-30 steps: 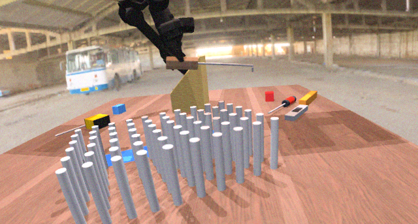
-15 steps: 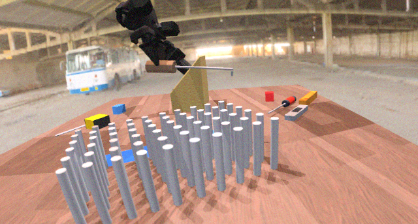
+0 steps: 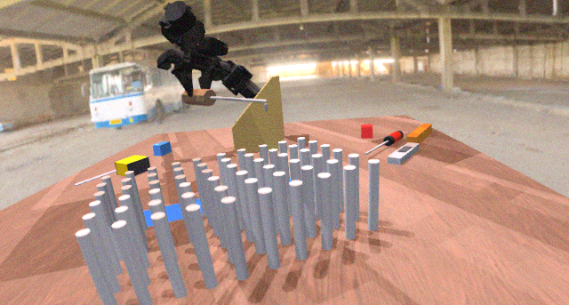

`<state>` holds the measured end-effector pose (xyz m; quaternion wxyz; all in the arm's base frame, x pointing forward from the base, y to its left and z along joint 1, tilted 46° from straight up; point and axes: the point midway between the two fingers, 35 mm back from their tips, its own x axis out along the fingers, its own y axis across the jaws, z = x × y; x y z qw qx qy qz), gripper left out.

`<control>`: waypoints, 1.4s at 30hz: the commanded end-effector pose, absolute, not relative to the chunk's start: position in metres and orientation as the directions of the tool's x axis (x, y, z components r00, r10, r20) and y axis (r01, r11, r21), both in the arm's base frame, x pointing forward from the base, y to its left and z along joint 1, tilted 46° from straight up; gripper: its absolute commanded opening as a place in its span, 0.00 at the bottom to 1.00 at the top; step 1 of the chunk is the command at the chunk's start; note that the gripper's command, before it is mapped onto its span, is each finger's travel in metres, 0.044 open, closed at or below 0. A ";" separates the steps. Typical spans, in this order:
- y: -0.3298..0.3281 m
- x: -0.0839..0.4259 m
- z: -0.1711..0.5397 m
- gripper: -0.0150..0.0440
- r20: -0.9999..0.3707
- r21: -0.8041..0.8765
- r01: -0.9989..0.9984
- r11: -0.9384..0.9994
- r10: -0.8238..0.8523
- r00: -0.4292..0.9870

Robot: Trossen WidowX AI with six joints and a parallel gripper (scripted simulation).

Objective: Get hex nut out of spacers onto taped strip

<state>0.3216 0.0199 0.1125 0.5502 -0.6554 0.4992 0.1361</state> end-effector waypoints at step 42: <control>-0.102 0.308 0.051 0.25 -0.620 -0.777 -0.516 0.360 -0.577 0.532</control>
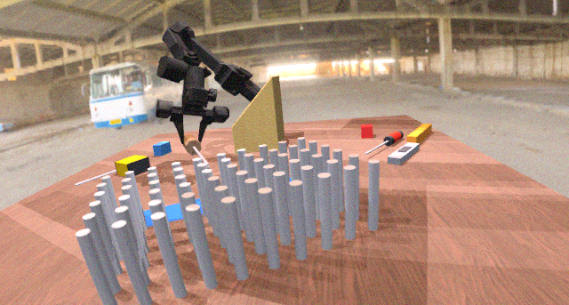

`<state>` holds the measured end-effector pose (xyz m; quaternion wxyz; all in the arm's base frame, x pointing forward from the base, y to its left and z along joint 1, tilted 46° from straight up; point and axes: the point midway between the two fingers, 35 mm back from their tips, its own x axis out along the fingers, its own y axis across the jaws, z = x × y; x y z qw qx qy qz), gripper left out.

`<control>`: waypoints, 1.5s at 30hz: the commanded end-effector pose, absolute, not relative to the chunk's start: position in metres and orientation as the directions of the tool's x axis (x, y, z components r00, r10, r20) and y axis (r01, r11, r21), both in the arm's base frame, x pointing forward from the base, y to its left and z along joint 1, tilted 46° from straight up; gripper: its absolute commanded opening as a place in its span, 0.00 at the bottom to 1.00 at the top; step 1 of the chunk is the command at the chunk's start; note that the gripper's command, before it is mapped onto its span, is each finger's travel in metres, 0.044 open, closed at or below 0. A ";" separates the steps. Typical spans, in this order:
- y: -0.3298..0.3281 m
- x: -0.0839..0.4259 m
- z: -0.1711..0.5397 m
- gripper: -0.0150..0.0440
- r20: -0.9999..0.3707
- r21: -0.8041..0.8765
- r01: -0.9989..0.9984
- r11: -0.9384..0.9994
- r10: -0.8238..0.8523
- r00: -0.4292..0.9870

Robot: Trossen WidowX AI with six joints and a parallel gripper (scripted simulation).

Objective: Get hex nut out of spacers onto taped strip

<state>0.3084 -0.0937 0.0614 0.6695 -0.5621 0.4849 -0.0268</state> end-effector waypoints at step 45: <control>-0.131 0.312 0.020 0.25 -0.597 -0.794 -0.508 0.335 -0.589 0.545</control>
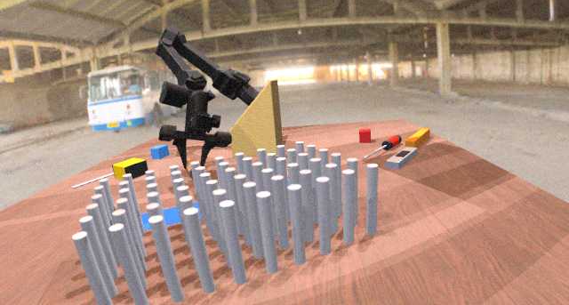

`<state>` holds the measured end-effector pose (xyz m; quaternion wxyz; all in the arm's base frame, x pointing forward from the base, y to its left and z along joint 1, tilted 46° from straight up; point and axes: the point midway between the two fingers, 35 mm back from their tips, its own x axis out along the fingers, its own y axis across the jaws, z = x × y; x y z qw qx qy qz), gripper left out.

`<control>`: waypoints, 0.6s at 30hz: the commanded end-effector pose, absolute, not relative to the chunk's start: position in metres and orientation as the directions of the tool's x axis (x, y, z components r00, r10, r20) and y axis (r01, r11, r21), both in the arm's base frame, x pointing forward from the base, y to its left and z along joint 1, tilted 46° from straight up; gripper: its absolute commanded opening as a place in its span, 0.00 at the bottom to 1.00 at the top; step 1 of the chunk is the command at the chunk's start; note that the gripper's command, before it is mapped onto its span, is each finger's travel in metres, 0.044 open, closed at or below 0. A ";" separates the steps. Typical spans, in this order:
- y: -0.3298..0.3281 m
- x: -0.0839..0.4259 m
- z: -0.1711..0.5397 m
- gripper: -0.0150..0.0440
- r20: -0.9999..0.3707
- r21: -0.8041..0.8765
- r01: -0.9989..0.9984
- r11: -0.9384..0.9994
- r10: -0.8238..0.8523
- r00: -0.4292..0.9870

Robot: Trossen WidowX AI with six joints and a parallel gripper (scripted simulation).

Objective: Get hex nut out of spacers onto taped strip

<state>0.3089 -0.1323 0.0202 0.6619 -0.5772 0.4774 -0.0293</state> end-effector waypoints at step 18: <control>-0.127 0.322 0.016 0.25 -0.597 -0.794 -0.506 0.335 -0.588 0.546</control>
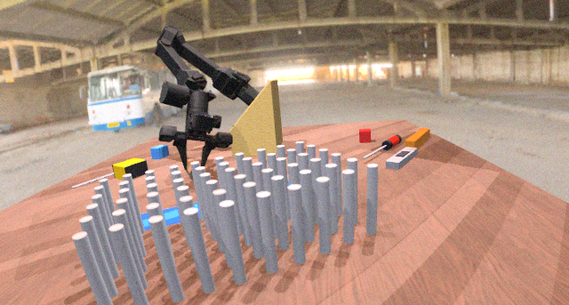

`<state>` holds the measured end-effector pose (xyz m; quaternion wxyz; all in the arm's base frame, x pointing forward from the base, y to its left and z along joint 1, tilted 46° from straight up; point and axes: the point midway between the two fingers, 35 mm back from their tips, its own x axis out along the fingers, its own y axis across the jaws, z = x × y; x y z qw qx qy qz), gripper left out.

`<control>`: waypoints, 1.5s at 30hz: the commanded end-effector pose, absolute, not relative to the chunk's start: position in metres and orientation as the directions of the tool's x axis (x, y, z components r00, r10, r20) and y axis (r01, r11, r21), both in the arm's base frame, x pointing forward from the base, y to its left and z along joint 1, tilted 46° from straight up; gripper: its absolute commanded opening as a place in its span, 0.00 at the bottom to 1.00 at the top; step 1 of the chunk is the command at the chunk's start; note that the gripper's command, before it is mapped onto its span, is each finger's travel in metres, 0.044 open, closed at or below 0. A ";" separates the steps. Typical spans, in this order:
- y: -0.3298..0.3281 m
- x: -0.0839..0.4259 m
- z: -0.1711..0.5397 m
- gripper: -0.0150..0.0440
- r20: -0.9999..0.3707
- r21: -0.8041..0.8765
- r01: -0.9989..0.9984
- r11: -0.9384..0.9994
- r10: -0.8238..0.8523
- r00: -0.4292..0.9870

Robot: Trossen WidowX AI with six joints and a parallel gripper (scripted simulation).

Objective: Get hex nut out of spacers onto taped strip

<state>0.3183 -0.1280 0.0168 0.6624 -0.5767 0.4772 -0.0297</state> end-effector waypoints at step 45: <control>-0.114 0.346 0.006 0.25 -0.596 -0.795 -0.505 0.336 -0.587 0.547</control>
